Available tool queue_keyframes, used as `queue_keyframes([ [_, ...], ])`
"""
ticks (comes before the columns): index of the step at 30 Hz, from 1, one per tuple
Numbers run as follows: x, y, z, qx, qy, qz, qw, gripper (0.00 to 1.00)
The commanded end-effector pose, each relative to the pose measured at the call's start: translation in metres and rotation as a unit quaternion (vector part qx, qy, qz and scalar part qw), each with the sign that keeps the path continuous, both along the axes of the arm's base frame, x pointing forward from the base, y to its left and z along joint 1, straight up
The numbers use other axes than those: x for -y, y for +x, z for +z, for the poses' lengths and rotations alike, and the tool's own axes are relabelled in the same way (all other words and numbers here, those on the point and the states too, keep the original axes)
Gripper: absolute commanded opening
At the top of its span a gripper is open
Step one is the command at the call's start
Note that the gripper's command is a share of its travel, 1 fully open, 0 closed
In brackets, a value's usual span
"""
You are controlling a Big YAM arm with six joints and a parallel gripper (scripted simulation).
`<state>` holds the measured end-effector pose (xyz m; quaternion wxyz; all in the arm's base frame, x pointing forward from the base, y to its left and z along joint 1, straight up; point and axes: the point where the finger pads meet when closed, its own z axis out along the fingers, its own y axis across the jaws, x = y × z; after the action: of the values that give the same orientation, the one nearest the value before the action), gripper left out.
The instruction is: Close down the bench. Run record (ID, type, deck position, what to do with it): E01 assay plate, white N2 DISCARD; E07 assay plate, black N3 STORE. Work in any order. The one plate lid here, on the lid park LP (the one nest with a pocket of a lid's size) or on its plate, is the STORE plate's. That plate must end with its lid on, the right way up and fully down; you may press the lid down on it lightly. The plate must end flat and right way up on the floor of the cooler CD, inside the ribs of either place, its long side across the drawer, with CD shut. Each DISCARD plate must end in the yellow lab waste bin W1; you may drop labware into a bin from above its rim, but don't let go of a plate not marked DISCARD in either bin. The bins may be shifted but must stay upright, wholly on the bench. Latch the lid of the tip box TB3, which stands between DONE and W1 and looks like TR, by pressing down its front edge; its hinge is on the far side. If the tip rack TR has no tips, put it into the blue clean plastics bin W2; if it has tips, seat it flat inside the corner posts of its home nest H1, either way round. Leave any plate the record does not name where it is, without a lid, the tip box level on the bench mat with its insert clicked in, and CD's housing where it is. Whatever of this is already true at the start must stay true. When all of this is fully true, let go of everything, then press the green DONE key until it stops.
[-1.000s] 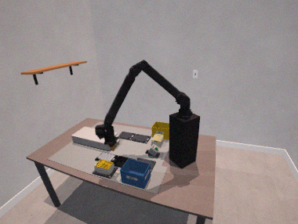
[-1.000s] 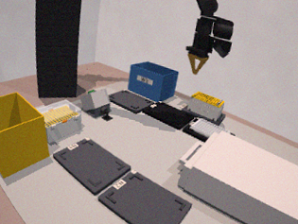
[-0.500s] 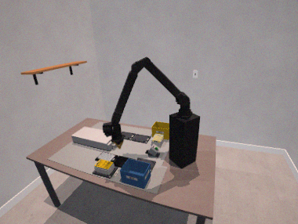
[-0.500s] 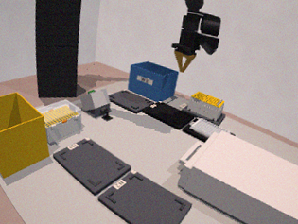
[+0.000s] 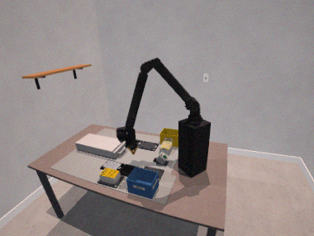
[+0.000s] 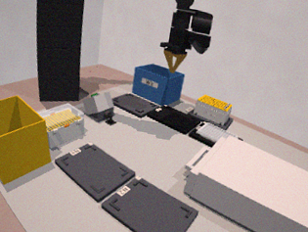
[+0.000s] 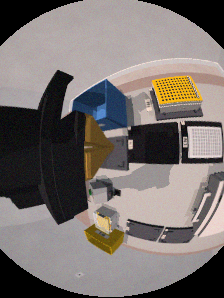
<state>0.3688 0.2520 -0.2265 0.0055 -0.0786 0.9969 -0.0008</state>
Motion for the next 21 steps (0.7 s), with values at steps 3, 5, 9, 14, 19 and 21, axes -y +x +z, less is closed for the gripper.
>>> queue_keyframes([
  [3, 0.009, 0.003, 0.013, 0.018, 0.011, 0.008, 1.000, 0.00],
  [5, 0.016, -0.002, 0.013, 0.018, 0.011, 0.008, 1.000, 0.00],
  [9, 0.032, -0.016, 0.006, 0.011, 0.006, 0.008, 1.000, 0.00],
  [14, 0.046, -0.023, 0.012, 0.017, 0.009, 0.008, 1.000, 0.00],
  [19, 0.056, -0.030, 0.012, 0.017, 0.009, 0.008, 1.000, 0.00],
  [21, 0.063, -0.035, 0.012, 0.017, 0.009, 0.008, 1.000, 0.00],
])
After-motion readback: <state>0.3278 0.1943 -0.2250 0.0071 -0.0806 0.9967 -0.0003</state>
